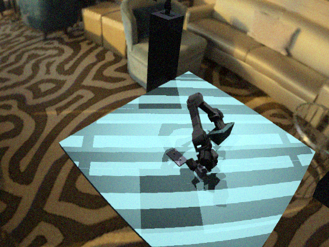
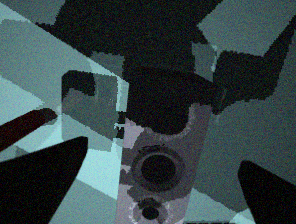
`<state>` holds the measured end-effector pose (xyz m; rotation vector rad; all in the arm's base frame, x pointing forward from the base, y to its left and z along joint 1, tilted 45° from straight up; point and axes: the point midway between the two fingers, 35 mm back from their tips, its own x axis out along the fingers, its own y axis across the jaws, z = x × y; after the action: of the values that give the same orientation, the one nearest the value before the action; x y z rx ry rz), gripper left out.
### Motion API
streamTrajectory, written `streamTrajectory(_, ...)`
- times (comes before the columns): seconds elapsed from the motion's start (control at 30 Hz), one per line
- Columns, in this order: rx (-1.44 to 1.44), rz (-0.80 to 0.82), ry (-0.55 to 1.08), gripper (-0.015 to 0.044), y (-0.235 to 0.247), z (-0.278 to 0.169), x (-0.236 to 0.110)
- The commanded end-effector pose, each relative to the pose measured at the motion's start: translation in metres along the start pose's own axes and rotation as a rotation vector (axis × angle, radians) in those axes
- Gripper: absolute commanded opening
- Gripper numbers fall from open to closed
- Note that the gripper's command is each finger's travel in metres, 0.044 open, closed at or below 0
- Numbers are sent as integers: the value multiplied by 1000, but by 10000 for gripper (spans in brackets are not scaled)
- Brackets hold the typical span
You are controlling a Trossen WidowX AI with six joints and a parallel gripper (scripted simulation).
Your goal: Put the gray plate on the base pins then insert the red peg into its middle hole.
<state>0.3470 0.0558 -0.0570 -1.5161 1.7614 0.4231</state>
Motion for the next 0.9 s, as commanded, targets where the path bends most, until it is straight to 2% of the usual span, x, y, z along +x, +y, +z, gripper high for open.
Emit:
streamTrajectory(0.0, -8, 3, 10, 440, 2, -1, 11)
streamTrajectory(0.5, -7, 3, 12, 440, 3, -3, 32)
streamTrajectory(0.87, -7, 3, 12, 151, 3, -3, 32)
